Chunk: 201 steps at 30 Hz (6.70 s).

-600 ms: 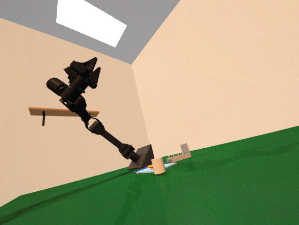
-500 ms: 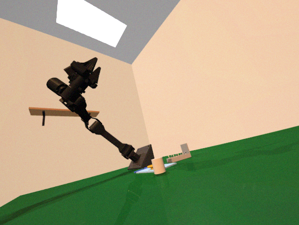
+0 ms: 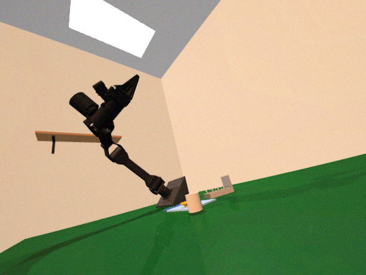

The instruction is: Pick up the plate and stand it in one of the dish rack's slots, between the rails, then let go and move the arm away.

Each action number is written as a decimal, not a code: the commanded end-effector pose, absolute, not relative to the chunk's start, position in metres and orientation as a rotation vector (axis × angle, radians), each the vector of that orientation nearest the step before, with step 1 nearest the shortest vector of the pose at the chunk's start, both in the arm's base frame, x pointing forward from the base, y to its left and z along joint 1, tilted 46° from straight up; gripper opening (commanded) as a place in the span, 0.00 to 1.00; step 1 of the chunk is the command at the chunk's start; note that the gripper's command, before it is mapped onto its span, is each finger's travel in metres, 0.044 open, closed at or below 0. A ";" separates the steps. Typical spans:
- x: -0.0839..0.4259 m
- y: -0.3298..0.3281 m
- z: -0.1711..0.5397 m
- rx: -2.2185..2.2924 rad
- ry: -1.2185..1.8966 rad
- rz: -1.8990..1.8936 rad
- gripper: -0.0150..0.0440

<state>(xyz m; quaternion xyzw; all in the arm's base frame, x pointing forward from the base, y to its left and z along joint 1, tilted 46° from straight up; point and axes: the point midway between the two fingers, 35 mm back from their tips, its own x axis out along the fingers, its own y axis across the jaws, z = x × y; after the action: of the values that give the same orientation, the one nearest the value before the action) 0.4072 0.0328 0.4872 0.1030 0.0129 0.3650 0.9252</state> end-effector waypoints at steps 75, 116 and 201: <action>0.312 -0.055 0.113 -0.624 1.481 -0.630 0.93; 0.312 -0.096 0.073 -0.625 1.479 -0.632 0.93; 0.270 0.113 0.101 -0.244 1.275 -0.895 0.25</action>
<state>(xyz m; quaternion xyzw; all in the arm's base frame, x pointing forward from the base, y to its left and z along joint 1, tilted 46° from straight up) 0.2729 0.1118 0.1033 -0.1204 0.5774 -0.3911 0.7065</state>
